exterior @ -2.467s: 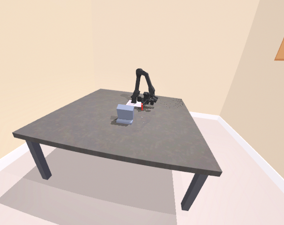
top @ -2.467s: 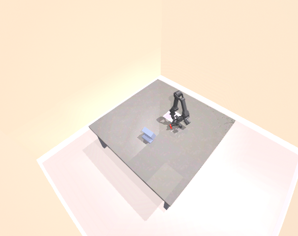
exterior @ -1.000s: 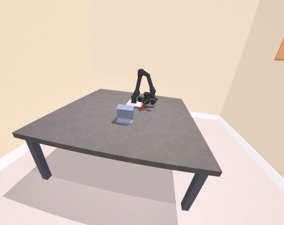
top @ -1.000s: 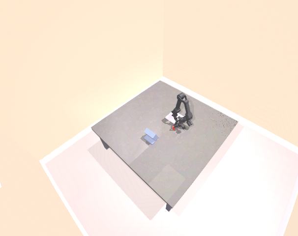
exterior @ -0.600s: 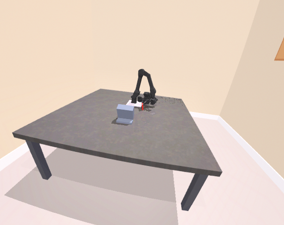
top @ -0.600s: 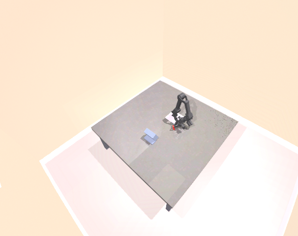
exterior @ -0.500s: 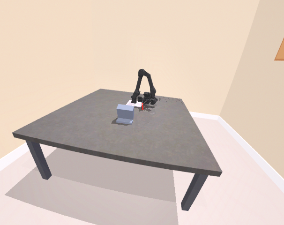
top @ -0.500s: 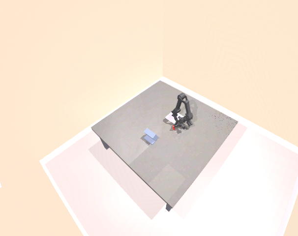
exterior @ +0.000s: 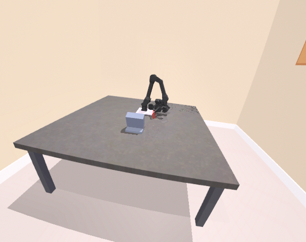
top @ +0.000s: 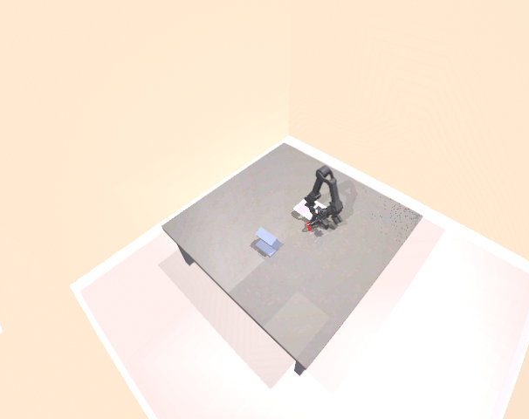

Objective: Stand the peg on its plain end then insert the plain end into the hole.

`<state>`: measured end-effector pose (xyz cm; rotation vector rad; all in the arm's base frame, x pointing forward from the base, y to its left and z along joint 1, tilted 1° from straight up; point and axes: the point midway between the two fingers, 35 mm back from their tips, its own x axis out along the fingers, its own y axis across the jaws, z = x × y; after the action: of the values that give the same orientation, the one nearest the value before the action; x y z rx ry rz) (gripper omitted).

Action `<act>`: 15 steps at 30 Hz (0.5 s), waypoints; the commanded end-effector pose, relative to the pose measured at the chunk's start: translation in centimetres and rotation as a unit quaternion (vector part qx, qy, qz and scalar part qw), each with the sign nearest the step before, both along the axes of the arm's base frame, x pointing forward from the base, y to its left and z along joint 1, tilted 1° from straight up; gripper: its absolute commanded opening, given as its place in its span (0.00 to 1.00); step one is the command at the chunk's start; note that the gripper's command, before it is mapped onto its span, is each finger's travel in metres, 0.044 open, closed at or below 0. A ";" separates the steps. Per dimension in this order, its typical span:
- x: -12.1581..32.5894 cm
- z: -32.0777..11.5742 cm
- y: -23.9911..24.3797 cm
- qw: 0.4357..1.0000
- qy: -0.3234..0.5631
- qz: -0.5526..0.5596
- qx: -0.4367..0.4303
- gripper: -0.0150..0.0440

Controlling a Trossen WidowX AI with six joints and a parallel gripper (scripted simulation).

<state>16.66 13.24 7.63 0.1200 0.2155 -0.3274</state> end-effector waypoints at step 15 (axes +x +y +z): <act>-0.3 -0.3 0.2 1.000 -0.004 0.001 0.000 0.34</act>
<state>16.47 13.38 7.60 0.1221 0.2070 -0.3253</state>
